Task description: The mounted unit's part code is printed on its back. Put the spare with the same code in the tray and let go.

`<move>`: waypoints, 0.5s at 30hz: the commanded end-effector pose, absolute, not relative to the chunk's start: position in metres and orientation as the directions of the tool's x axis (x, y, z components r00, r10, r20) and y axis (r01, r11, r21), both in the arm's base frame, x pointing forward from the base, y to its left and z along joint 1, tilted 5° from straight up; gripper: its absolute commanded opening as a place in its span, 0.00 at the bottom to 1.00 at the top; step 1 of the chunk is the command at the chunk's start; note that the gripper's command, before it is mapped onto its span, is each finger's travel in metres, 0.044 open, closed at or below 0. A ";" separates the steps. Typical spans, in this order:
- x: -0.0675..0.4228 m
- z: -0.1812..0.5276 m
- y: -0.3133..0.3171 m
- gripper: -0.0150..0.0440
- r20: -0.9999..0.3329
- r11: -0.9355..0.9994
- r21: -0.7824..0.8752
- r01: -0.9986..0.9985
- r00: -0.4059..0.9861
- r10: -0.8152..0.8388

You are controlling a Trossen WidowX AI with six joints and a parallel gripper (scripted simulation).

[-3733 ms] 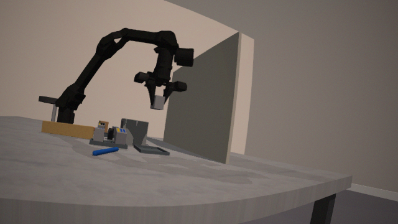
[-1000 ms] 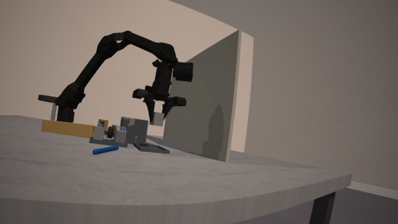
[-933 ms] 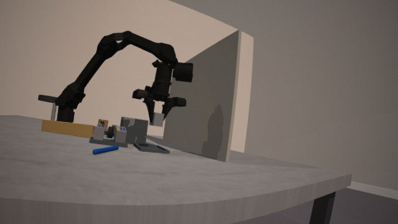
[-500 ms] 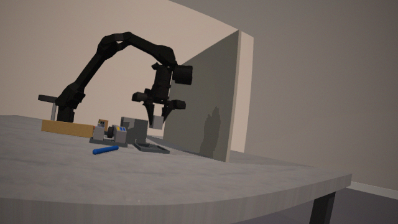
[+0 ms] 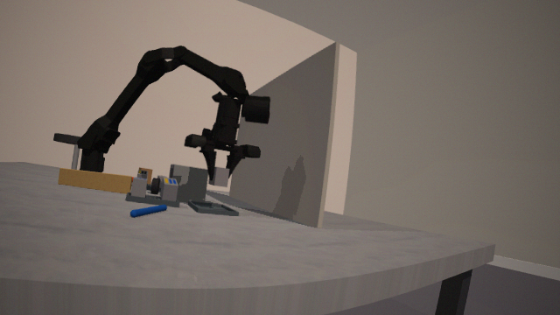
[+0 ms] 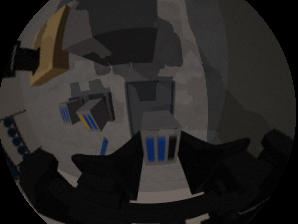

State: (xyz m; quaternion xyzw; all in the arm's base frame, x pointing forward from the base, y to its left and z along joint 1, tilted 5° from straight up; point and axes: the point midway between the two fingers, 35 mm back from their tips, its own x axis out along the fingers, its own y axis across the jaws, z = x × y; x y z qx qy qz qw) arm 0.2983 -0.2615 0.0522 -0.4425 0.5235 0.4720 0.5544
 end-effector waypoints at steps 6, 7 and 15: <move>0.298 0.046 -0.261 0.25 -0.998 0.167 0.004 -0.986 0.006 0.057; 0.298 0.045 -0.261 0.25 -0.998 0.167 0.004 -0.986 0.006 0.057; 0.297 0.039 -0.260 0.25 -0.998 0.167 0.004 -0.986 0.006 0.057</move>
